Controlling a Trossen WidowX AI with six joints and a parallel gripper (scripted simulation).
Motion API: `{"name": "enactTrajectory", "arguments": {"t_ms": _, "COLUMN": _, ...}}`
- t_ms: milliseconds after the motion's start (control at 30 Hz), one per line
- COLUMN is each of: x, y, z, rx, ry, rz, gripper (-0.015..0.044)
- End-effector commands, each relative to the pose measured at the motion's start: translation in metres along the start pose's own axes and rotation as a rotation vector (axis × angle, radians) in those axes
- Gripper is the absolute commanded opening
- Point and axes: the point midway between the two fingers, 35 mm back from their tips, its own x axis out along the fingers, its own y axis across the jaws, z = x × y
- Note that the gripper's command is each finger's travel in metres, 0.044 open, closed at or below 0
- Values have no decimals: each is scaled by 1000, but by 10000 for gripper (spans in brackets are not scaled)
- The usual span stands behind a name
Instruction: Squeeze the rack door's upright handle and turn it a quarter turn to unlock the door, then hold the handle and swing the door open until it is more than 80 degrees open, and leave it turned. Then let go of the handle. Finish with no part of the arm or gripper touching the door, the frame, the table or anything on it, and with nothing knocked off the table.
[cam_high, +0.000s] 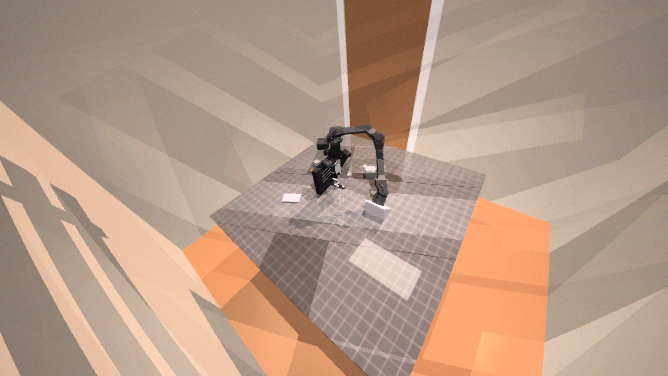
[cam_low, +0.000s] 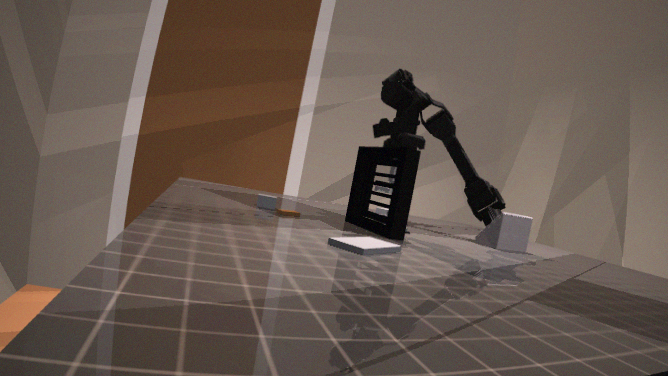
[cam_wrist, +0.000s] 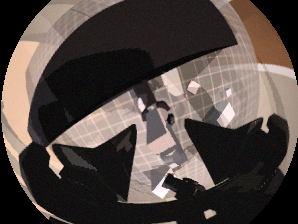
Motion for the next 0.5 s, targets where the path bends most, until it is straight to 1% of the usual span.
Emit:
{"name": "enactTrajectory", "arguments": {"t_ms": 0, "x": 0, "y": 0, "z": 0, "rx": -206, "ry": -3, "rz": 2, "gripper": 285}}
{"name": "enactTrajectory", "arguments": {"t_ms": 467, "x": 0, "y": 0, "z": 0, "rx": -899, "ry": -4, "rz": 1, "gripper": 285}}
